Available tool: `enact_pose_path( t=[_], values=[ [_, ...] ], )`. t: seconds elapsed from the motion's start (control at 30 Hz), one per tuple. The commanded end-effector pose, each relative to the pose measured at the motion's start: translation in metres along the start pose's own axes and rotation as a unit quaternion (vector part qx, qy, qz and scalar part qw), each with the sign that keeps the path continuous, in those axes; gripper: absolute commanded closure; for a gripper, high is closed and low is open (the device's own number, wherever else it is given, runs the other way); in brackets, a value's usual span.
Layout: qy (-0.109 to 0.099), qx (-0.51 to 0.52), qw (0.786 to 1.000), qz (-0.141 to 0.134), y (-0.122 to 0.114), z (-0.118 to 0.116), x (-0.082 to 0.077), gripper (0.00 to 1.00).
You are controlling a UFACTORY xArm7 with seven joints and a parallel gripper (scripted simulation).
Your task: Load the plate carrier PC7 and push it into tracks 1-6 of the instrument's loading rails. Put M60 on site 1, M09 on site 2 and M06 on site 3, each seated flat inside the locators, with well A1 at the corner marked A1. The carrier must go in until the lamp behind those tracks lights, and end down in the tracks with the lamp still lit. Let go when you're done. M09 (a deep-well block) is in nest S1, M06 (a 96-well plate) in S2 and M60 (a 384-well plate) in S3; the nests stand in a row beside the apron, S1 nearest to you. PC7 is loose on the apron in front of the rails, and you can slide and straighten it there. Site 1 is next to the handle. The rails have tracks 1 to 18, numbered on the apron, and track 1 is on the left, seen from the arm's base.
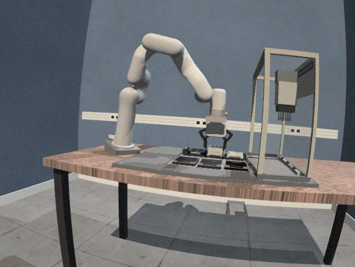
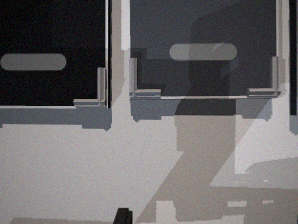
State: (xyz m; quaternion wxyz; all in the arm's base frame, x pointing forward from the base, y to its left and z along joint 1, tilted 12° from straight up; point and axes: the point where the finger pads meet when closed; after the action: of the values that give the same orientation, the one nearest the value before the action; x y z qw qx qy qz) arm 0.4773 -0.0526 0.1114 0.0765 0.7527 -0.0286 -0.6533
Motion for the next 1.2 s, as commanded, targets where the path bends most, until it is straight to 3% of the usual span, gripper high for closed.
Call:
enact_pose_path(
  t=[0.0,0.47,1.17],
  values=[
    [0.002,0.0,1.0,0.0,0.0,-0.002,0.005,0.0],
    [0.002,0.0,1.0,0.0,0.0,-0.002,0.025,0.0],
    [0.002,0.0,1.0,0.0,0.0,-0.002,0.032,0.0]
  ],
)
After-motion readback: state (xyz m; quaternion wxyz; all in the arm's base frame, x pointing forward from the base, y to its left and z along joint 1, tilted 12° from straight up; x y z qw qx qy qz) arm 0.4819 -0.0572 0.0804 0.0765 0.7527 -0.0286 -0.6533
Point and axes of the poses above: the point where the finger pads meet when closed, its own x axis out along the fingers, its own z axis across the jaws, y = z × x, and after that the axes turned 13 degrees about -x, right-handed
